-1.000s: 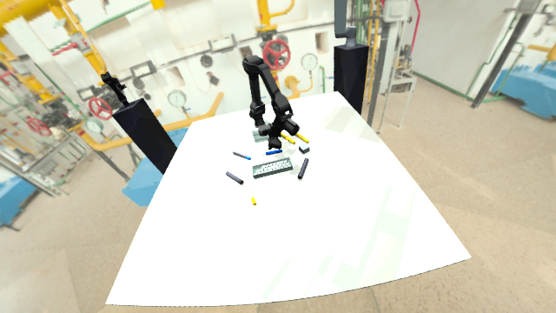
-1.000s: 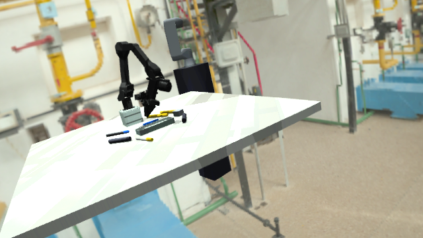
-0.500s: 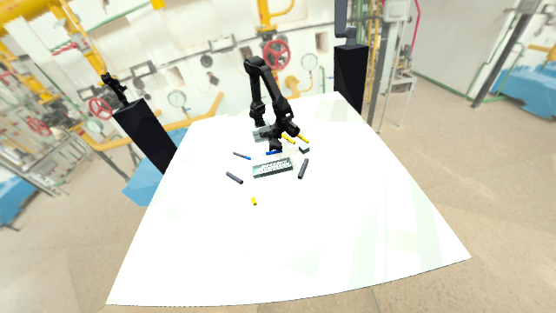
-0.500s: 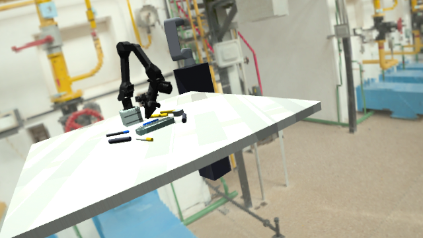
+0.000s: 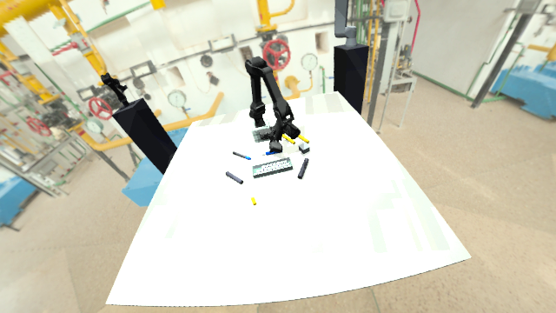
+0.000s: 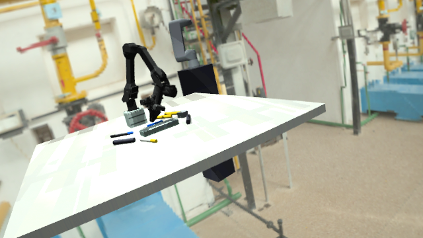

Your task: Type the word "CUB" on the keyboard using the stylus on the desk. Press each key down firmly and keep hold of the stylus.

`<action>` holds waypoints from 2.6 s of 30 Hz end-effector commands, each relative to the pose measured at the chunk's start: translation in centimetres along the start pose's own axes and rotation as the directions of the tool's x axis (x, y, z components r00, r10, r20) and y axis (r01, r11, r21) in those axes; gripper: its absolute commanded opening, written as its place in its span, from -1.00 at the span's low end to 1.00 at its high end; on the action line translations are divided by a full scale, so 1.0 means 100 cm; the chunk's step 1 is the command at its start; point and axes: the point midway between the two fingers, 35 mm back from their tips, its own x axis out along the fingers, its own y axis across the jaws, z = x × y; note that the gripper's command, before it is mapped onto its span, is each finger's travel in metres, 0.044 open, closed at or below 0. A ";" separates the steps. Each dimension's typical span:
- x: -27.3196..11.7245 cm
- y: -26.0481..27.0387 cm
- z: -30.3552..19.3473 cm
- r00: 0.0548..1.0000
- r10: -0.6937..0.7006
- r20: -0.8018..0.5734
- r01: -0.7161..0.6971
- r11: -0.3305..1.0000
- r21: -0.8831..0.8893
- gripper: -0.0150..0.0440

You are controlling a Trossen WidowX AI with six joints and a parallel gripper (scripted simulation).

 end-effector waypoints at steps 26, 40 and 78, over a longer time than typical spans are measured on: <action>0.016 -0.001 -0.009 1.000 -0.001 0.002 0.001 1.000 -0.001 -0.07; 0.016 0.000 -0.008 1.000 -0.001 0.002 0.001 1.000 -0.001 -0.49; -0.039 0.018 0.015 0.994 -0.008 0.112 0.072 0.810 -0.582 -0.49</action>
